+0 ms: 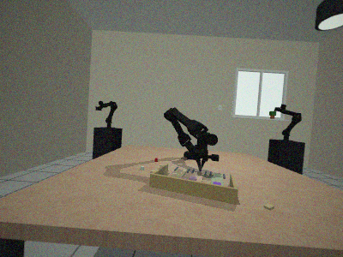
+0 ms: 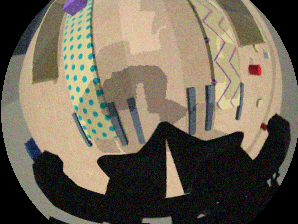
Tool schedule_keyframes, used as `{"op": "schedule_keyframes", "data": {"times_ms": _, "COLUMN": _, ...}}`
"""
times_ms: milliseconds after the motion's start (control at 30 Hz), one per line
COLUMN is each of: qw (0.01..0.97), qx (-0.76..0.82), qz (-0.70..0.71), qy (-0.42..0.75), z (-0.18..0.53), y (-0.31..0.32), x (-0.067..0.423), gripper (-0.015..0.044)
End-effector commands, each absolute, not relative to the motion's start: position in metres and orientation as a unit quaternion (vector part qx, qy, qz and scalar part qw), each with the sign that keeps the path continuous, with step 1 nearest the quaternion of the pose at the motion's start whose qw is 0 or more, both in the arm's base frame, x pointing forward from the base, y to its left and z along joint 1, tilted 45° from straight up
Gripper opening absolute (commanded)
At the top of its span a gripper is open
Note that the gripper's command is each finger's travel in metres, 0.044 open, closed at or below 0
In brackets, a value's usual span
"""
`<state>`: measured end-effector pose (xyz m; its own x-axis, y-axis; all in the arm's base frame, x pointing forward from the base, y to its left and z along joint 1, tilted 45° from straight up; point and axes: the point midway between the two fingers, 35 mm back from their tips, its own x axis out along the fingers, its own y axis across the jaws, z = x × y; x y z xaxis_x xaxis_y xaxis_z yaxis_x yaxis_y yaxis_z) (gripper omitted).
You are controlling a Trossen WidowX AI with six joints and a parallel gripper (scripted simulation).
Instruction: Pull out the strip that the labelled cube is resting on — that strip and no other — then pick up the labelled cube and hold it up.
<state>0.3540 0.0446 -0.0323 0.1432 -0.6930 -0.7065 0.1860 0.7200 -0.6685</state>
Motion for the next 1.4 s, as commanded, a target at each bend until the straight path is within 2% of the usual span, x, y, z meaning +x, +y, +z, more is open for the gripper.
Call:
{"op": "schedule_keyframes", "data": {"times_ms": 0, "qw": 0.715, "qx": -0.218, "qz": -0.305, "qy": 0.59, "z": -0.04, "y": 0.041, "x": 0.34, "gripper": 0.0}}
{"op": "schedule_keyframes", "data": {"times_ms": 1367, "qw": 0.714, "qx": -0.218, "qz": -0.305, "qy": 0.591, "z": -0.051, "y": 0.043, "x": 0.285, "gripper": 0.0}}
